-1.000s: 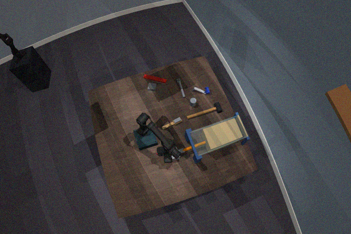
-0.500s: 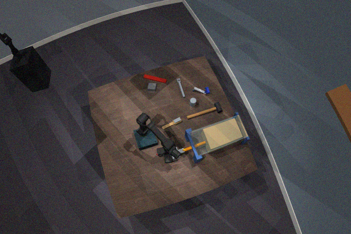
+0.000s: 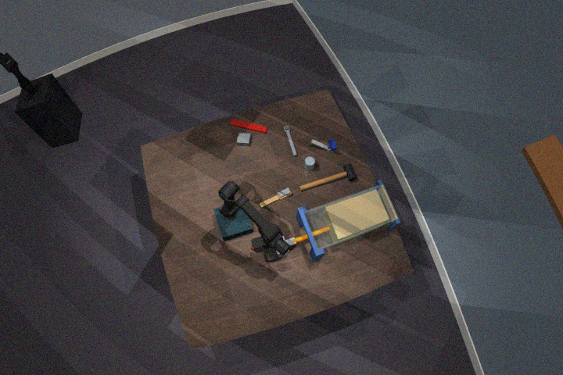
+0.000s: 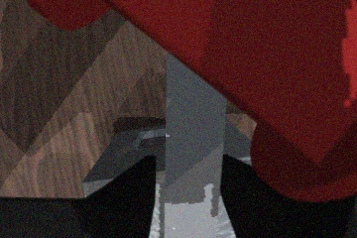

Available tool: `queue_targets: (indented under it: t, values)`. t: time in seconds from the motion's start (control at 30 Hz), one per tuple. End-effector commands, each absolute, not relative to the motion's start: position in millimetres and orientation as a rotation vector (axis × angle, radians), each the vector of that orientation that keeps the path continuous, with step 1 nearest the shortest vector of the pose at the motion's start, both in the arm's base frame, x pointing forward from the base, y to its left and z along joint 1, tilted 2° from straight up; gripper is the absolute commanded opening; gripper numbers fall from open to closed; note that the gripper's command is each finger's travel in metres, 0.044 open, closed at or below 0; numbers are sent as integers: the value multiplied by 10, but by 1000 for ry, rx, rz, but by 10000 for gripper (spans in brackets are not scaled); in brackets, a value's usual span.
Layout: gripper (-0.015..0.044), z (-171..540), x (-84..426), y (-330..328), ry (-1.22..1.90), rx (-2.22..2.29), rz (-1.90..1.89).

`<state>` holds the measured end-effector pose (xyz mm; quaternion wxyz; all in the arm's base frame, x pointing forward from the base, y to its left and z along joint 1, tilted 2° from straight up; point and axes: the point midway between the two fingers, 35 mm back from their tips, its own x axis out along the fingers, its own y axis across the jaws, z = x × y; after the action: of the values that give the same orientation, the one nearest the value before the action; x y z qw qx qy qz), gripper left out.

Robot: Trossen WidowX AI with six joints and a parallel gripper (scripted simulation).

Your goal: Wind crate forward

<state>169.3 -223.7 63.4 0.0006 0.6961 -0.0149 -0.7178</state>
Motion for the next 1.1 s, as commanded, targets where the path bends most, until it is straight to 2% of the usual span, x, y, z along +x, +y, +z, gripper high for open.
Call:
queue_targets:
  t: [0.0, 0.27, 0.47, 0.77, 1.07]
  values:
    - [236, 624, 1693, -2217, -33, 2191, -2260]
    - [440, 624, 1693, -2217, -33, 2191, -2260]
    - [440, 838, 1713, -2257, -36, 2205, -2247]
    - [440, 1916, 1642, -2233, -47, 2272, -2179]
    - [440, 1938, 1638, -2229, -48, 2273, -2178]
